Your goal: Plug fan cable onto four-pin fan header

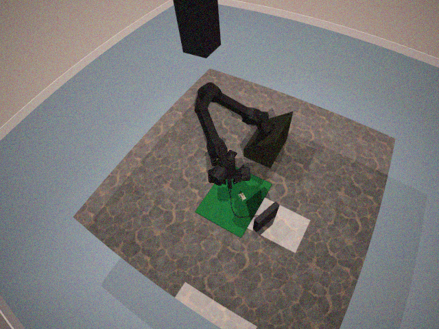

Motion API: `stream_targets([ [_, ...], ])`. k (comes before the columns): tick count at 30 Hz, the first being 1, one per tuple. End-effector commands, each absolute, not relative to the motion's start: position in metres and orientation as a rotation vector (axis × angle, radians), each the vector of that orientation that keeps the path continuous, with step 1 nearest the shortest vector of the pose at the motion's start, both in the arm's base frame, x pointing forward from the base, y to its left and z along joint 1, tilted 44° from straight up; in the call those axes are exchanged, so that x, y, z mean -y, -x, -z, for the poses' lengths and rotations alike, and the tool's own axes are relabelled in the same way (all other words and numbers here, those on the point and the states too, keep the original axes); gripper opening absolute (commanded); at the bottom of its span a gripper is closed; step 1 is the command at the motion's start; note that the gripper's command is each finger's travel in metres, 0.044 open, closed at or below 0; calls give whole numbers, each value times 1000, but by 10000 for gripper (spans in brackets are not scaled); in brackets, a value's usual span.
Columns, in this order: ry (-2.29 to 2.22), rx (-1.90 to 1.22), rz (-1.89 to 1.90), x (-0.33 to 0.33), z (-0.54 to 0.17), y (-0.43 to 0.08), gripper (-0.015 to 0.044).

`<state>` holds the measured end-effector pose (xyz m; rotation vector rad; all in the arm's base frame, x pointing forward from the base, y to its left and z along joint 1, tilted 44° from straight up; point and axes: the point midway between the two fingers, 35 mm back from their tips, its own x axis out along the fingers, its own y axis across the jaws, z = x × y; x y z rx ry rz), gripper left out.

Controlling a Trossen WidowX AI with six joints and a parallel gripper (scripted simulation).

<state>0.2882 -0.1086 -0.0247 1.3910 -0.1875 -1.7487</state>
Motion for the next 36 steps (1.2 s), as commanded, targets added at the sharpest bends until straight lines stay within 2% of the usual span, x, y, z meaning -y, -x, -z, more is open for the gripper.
stream_targets([
  [1,-1392,189,1749,109,24,-288,72],
  [4,-1392,189,1749,109,24,-288,0],
  [15,-1382,188,1751,73,-11,-289,0],
  [31,-1063,-192,1665,18,45,-316,0],
  [36,-1047,-209,1660,16,49,-316,0],
])
